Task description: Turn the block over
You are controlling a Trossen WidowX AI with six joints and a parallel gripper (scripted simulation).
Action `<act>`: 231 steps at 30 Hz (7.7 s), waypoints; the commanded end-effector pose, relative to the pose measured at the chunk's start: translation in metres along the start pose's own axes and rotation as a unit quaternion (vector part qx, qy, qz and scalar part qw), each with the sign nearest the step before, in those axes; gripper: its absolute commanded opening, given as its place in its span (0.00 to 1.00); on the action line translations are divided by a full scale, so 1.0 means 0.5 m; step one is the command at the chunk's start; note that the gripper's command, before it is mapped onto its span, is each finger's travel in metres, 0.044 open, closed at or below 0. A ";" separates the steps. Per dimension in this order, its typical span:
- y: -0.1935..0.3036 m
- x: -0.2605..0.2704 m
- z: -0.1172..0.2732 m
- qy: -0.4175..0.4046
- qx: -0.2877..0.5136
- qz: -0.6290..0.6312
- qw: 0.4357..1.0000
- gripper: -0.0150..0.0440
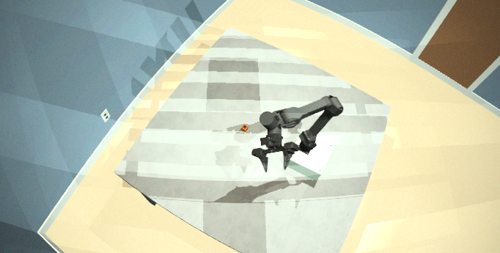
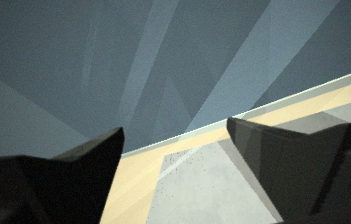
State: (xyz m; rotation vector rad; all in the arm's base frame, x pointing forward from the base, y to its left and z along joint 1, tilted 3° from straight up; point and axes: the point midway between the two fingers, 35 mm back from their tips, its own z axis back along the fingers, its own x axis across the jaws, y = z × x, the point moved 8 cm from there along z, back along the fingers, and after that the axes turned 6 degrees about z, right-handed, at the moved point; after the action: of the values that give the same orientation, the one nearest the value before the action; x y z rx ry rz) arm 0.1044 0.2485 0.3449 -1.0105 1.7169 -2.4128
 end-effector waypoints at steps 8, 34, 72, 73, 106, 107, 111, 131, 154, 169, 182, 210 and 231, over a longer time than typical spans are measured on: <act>0.012 -0.116 0.040 0.141 -0.001 -0.068 0.988 1.00; 0.231 -0.418 0.391 0.561 0.093 -0.384 0.727 1.00; 0.464 -0.506 0.501 0.633 0.196 -0.482 0.573 1.00; 0.466 -0.508 0.500 0.633 0.196 -0.482 0.573 1.00; 0.490 -0.522 0.497 0.633 0.196 -0.482 0.573 0.34; 0.490 -0.522 0.497 0.633 0.196 -0.482 0.573 0.33; 0.488 -0.521 0.497 0.633 0.196 -0.482 0.573 0.25; 0.467 -0.485 0.489 0.677 0.152 -0.425 0.582 0.25; 0.512 -0.443 0.456 0.750 0.056 -0.300 0.586 0.25; 0.565 -0.480 0.445 0.777 0.010 -0.236 0.584 0.25; 0.609 -0.484 0.429 0.800 -0.039 -0.168 0.575 0.25; 0.635 -0.451 0.409 0.819 -0.092 -0.089 0.559 0.25; 0.635 -0.451 0.409 0.819 -0.092 -0.089 0.559 1.00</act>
State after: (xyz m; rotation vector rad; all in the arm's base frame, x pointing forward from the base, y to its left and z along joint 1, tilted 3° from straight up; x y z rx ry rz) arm 0.2771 0.0322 0.0026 2.0458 1.8271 -3.3028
